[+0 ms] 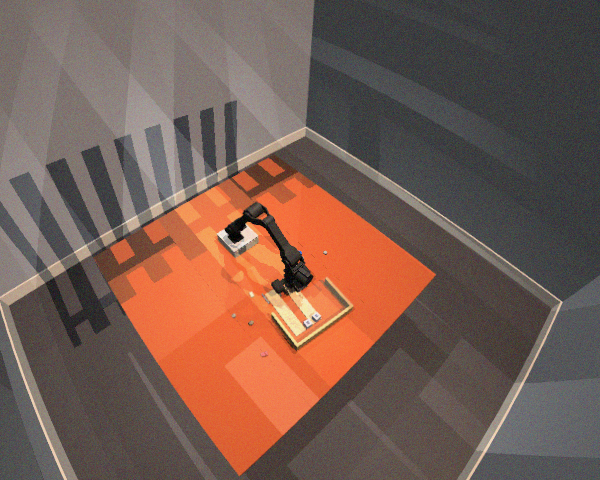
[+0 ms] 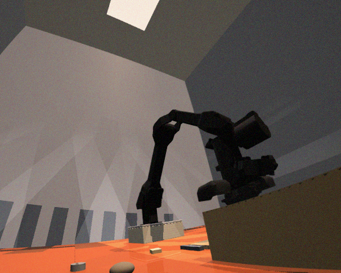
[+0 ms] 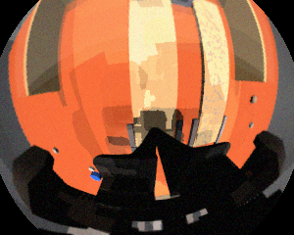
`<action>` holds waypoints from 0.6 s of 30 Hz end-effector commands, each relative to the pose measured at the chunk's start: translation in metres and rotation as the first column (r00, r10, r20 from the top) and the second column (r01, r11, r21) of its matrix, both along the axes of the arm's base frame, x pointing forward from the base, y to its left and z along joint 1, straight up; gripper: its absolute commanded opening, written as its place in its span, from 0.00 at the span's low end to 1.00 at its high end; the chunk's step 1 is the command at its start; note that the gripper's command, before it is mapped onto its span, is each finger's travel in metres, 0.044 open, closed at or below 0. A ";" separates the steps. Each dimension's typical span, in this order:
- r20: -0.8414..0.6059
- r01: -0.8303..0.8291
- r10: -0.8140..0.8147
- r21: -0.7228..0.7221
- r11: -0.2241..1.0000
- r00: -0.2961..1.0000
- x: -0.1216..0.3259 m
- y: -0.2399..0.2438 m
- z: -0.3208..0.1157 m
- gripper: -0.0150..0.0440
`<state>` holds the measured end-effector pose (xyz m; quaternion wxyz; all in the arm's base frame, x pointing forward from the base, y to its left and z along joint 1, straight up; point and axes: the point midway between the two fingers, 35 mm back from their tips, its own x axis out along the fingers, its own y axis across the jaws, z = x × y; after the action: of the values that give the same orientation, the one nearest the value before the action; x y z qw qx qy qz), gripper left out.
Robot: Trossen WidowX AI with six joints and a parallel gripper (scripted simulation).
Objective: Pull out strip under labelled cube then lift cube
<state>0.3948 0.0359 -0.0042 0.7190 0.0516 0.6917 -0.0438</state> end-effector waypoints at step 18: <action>0.001 0.003 -0.003 -0.004 1.000 1.000 -0.014 0.002 -0.003 0.25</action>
<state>0.3900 0.0366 -0.0040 0.7250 0.0519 0.6853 -0.0449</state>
